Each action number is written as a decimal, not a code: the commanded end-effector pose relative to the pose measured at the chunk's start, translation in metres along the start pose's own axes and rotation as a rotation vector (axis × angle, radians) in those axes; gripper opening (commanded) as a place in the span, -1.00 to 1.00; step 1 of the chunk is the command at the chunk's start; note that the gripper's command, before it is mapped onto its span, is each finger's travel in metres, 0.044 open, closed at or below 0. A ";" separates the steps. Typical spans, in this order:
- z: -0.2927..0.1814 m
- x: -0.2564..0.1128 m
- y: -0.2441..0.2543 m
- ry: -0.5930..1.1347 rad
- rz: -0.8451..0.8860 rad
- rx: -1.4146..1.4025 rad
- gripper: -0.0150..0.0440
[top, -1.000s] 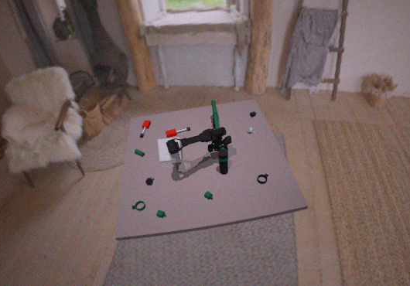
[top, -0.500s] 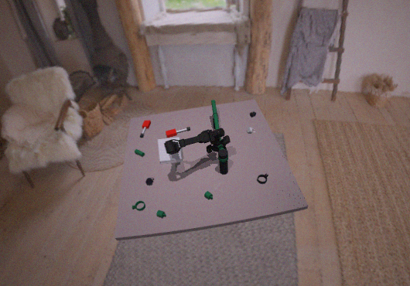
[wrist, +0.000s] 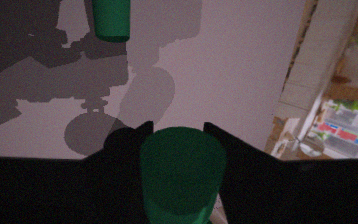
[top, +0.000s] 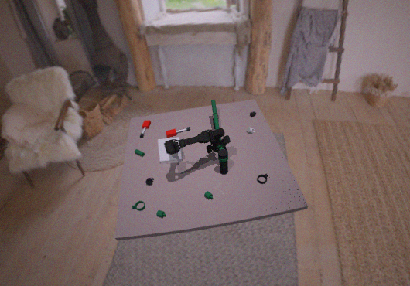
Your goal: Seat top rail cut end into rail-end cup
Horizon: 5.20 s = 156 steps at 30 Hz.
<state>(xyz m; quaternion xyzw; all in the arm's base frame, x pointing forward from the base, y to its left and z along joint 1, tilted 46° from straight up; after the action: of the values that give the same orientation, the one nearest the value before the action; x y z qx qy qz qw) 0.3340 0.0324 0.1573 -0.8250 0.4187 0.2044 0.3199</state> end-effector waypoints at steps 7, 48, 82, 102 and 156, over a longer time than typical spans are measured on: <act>0.000 0.000 0.000 0.002 0.000 0.002 -0.49; 0.083 -0.063 -0.037 -0.060 0.010 0.501 1.00; 0.153 -0.123 -0.049 -0.057 0.056 1.467 1.00; 0.183 -0.035 -0.052 0.524 0.148 2.689 1.00; 0.192 0.046 -0.017 0.804 0.015 3.038 1.00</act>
<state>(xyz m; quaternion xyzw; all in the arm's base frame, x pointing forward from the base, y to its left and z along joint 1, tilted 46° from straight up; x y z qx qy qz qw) 0.3610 0.1531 0.0037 -0.2630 -0.2832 0.6136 -0.6885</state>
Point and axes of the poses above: the point midway between the two fingers, 35 mm back from their tips, its own x axis out along the fingers, its own y axis across the jaws, z = x × y, the point moved 6 cm from there along -x, back along the fingers
